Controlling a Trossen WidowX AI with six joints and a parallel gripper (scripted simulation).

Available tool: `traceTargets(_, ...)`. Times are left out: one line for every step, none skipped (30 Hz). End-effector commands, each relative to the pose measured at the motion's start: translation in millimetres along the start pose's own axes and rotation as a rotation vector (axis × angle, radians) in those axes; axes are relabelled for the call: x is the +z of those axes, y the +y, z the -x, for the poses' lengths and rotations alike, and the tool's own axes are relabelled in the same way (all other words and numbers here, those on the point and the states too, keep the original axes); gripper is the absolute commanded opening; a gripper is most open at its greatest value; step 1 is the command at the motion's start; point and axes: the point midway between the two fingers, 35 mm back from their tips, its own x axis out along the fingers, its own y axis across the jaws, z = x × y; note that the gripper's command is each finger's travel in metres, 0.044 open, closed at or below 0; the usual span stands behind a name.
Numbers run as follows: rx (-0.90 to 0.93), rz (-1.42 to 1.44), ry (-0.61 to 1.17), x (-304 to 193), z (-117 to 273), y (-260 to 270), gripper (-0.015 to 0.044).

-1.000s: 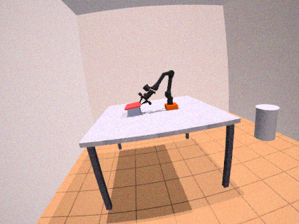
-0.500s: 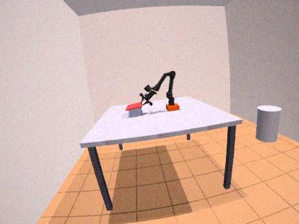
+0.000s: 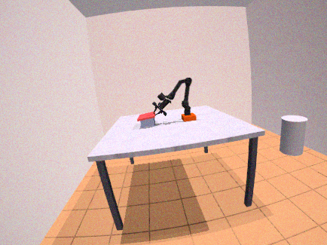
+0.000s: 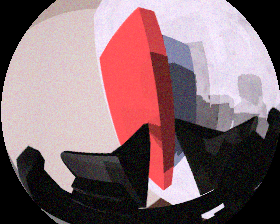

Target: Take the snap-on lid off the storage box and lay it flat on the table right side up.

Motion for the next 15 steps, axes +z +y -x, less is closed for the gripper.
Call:
traceTargets(0.002, 0.0, 0.001, 0.2, -0.5, 1.4, 0.0)
traceTargets(0.002, 0.0, 0.001, 0.2, -0.5, 1.4, 0.0)
traceTargets(0.002, 0.0, 0.001, 0.2, -0.7, 1.5, 0.0)
traceTargets(0.002, 0.0, 0.001, 0.2, -0.7, 1.5, 0.0)
traceTargets(0.002, 0.0, 0.001, 0.2, -0.8, 1.6, 0.0)
traceTargets(0.002, 0.0, 0.001, 0.2, -0.8, 1.6, 0.0)
traceTargets(0.002, 0.0, 0.001, 0.2, -0.9, 1.8, 0.0)
traceTargets(0.0, 0.003, 0.003, 0.1, 0.1, 1.0, 0.0)
traceTargets(0.0, 0.005, 0.005, 0.1, 0.9, 2.1, 0.0)
traceTargets(0.0, 0.005, 0.006, 0.1, 1.8, 3.1, 0.0)
traceTargets(0.0, 0.006, 0.006, 0.1, 2.6, 4.2, 0.0)
traceTargets(0.0, 0.006, 0.006, 0.1, 3.4, 5.2, 0.0)
traceTargets(0.0, 0.006, 0.006, 0.1, 4.2, 6.2, 0.0)
traceTargets(0.0, 0.006, 0.006, 0.1, 5.0, 7.2, 0.0)
traceTargets(0.0, 0.006, 0.006, 0.1, 5.8, 8.3, 0.0)
